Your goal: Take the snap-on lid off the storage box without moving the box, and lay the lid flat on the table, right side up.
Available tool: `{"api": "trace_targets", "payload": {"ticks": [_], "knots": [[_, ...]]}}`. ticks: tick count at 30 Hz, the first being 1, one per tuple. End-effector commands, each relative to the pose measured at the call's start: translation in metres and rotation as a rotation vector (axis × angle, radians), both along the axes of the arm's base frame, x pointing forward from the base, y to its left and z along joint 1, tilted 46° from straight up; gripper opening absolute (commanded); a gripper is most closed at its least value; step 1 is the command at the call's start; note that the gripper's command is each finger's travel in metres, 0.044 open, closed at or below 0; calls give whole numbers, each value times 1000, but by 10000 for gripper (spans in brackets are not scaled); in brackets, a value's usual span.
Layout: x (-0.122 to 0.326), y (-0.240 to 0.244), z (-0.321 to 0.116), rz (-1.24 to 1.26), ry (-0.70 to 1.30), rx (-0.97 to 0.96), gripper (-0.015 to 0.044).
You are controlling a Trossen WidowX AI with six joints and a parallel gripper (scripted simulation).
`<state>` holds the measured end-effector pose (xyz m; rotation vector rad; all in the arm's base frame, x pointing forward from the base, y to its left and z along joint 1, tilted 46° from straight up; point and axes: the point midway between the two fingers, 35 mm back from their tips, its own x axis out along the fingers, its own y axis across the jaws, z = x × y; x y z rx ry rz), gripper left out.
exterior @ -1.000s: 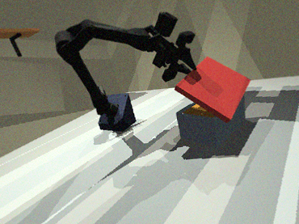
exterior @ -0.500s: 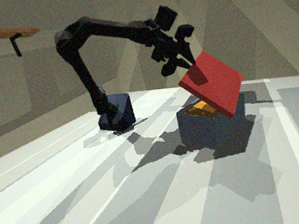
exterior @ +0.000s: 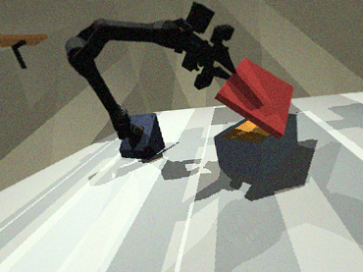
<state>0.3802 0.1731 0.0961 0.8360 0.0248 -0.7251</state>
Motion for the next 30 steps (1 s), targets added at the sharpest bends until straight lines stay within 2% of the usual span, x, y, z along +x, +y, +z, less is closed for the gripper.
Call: {"api": "trace_targets", "payload": {"ticks": [1, 30], "knots": [[-2, -6, 6, -3, -8, -1, 0], [-18, -45, 45, -3, -6, -3, 0]]}}
